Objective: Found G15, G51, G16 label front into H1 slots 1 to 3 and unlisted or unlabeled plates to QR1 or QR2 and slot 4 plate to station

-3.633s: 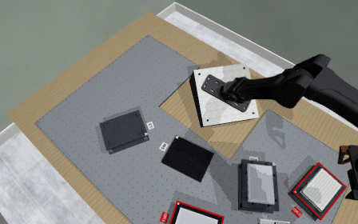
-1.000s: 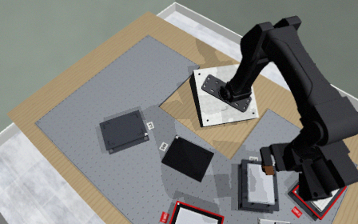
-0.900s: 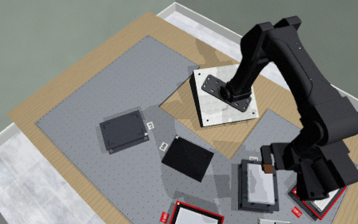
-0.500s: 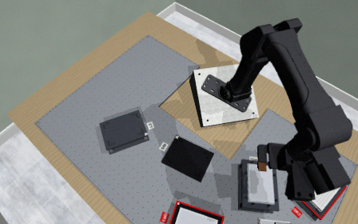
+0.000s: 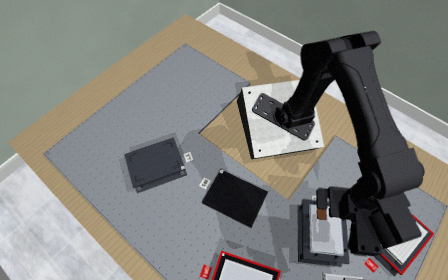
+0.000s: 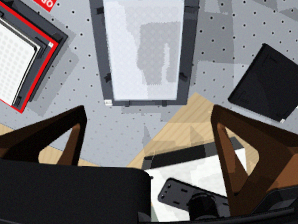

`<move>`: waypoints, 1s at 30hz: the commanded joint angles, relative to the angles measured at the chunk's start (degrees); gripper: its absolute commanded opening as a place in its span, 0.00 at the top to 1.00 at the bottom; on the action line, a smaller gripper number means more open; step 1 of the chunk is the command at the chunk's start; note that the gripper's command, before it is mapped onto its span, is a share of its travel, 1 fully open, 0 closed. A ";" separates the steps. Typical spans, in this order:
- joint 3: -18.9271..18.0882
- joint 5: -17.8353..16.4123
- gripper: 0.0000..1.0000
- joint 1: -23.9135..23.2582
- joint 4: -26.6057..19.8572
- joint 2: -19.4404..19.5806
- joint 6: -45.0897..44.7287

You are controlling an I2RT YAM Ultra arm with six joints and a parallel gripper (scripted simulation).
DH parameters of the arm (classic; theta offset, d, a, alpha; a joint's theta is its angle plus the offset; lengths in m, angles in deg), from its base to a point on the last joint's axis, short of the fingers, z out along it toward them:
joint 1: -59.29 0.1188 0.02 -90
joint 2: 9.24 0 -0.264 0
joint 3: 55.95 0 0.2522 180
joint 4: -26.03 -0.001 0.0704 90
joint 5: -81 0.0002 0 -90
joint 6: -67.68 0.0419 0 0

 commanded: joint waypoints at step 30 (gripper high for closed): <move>6.93 -0.13 0.00 -0.32 10.75 1.08 -0.33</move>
